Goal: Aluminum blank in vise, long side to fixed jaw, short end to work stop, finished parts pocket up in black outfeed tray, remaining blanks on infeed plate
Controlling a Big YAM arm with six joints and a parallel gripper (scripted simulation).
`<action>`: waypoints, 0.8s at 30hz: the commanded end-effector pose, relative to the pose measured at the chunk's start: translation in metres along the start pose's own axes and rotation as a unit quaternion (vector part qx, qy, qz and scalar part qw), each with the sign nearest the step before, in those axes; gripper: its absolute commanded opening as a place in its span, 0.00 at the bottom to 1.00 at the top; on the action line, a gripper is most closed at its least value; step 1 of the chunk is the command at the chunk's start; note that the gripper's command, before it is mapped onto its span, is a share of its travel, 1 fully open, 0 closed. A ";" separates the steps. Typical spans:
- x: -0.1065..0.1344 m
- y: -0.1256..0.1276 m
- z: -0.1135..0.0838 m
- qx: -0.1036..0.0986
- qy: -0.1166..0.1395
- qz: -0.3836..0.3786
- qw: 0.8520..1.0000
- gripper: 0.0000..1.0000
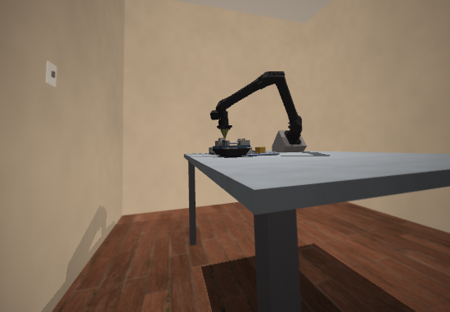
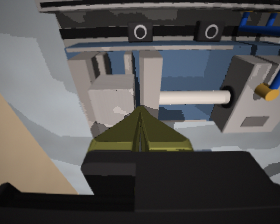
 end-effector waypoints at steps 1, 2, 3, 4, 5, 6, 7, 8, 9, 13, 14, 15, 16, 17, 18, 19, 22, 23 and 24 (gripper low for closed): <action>0.007 0.027 0.006 -0.004 -0.005 -0.021 1.000 0.00; 0.007 0.027 0.006 -0.004 -0.005 -0.022 1.000 0.00; 0.007 0.028 0.006 -0.004 -0.005 -0.022 1.000 0.00; 0.007 0.028 0.006 -0.004 -0.005 -0.022 1.000 0.00; 0.007 0.028 0.006 -0.004 -0.005 -0.022 1.000 0.00; 0.007 0.028 0.006 -0.004 -0.005 -0.022 1.000 0.00; 0.007 0.029 0.006 -0.004 -0.005 -0.022 1.000 0.00; 0.007 0.029 0.006 -0.004 -0.005 -0.022 1.000 0.00; 0.007 0.029 0.006 -0.004 -0.005 -0.022 1.000 0.00; 0.007 0.029 0.006 -0.005 -0.005 -0.023 1.000 0.00; 0.007 0.030 0.006 -0.005 -0.005 -0.023 1.000 0.00; 0.007 0.030 0.006 -0.005 -0.005 -0.023 1.000 0.00; 0.007 0.030 0.006 -0.005 -0.005 -0.023 1.000 0.00; 0.007 0.030 0.006 -0.005 -0.005 -0.023 1.000 0.00; 0.007 0.030 0.006 -0.005 -0.005 -0.023 1.000 0.00; 0.007 0.030 0.006 -0.005 -0.005 -0.023 1.000 0.00; 0.008 0.031 0.006 -0.005 -0.005 -0.023 1.000 0.00; 0.008 0.031 0.006 -0.005 -0.006 -0.023 1.000 0.00; 0.008 0.031 0.006 -0.005 -0.006 -0.023 1.000 0.00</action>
Point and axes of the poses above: the point where the finger pads meet when closed, its own z axis out along the fingers, its own y axis across the jaws, x = y × z, the point moved 1 cm from there along -z, back along the fingers, and after that the axes turned 8 degrees about z, right-handed, at the moved point
